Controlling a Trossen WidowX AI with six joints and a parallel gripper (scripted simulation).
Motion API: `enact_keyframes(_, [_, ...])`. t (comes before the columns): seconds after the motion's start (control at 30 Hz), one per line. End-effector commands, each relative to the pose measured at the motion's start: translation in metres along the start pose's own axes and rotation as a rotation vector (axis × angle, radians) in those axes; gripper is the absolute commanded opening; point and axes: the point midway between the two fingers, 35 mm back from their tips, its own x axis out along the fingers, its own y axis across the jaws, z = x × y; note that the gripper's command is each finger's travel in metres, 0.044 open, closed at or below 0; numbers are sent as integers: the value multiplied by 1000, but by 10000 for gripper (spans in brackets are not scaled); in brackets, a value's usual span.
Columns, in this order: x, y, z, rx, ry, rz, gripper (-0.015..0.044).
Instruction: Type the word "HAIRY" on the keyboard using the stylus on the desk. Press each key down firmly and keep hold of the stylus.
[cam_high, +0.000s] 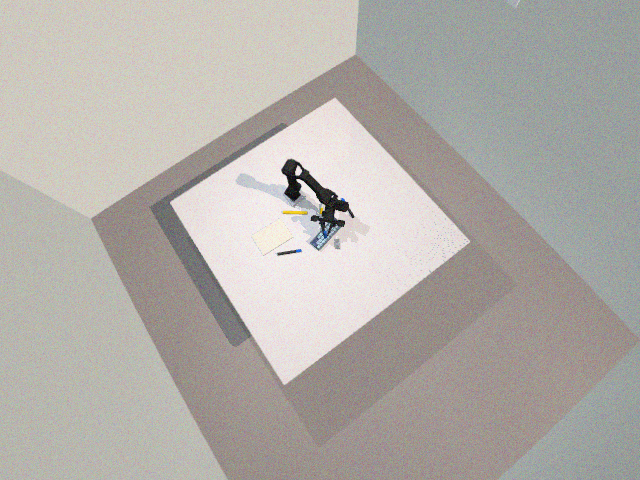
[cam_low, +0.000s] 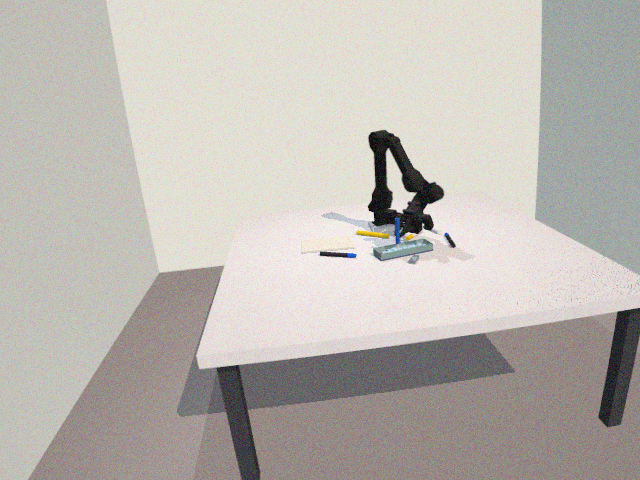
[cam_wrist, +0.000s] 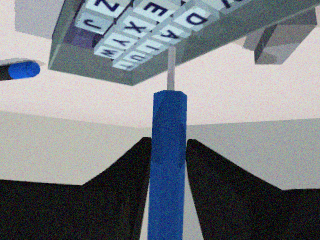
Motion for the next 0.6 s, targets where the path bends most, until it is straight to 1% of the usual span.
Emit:
enact_keyframes(0.0, [1, 0, 2, 0, -3, -1, 81])
enact_keyframes(0.57, [4, 0, 8, 0, -3, -1, 81])
